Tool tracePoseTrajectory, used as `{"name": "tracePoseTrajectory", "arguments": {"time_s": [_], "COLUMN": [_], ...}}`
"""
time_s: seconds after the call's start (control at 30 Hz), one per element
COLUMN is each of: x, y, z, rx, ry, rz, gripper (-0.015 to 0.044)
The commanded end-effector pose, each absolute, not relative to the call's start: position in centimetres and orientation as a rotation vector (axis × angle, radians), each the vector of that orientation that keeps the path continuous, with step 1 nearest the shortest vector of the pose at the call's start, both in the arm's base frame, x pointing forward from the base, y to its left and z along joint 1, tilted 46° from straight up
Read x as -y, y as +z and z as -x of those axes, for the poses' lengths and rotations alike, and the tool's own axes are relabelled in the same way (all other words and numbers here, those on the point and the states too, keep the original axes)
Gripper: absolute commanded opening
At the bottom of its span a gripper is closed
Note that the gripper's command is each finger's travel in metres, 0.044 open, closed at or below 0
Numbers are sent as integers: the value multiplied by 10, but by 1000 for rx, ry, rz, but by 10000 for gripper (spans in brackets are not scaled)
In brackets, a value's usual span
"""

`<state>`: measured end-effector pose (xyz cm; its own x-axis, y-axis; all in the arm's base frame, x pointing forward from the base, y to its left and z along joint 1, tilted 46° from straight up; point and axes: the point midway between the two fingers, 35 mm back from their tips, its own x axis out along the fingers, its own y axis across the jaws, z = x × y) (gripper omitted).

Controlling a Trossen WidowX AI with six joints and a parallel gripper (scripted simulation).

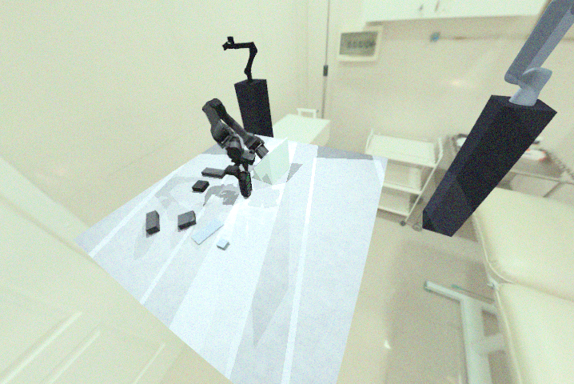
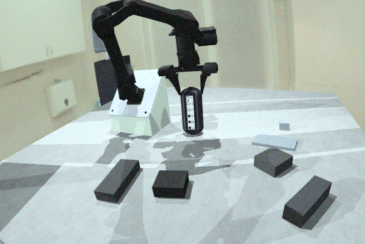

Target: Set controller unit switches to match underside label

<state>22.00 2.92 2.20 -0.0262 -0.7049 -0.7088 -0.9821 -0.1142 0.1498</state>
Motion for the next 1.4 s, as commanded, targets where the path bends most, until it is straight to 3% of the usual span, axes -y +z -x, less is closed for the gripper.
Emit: {"name": "tracePoseTrajectory", "arguments": {"time_s": [0.0, 1.37], "x": [-22, 2], "y": [26, 48], "z": [-221, -227], "rx": [-1773, -1774], "ry": [929, 928], "rz": [1869, 1870], "gripper": [338, 338]}}
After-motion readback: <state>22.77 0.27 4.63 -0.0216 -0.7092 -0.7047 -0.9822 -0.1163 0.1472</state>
